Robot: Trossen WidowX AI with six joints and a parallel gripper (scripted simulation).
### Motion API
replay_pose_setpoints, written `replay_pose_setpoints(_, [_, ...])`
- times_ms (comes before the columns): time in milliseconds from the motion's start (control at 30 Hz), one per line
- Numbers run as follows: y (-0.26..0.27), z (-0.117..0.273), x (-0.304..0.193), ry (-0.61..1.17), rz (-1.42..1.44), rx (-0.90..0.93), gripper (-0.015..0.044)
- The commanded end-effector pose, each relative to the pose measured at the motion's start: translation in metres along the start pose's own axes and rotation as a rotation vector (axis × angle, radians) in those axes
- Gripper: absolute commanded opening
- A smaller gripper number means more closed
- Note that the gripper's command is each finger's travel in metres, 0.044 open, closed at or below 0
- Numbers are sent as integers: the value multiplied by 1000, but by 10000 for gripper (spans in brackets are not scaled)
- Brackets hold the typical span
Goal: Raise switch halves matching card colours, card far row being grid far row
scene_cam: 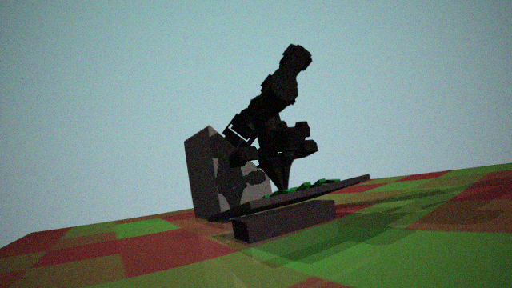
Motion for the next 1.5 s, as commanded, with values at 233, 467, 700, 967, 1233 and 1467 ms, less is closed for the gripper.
replay_pose_setpoints(233, [0,-2,0,1,-2,3,0])
replay_pose_setpoints(467, [0,-3,0,1,-2,3,0])
replay_pose_setpoints(700, [0,-4,0,1,-2,3,0])
replay_pose_setpoints(967, [0,-5,0,1,-2,3,0])
replay_pose_setpoints(1233, [-1,61,-2,-25,-2,6,0])
replay_pose_setpoints(1467, [-2,65,25,-26,-1,6,0])
Point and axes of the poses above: the point midway between the two fingers, 35 mm back from their tips, its own z axis back along the fingers, its own y axis across the jaws, x = y × z, the point moved 1 cm from there along z, back along the fingers, and after that the axes turned 14 degrees about -z, right-handed, at the moved point
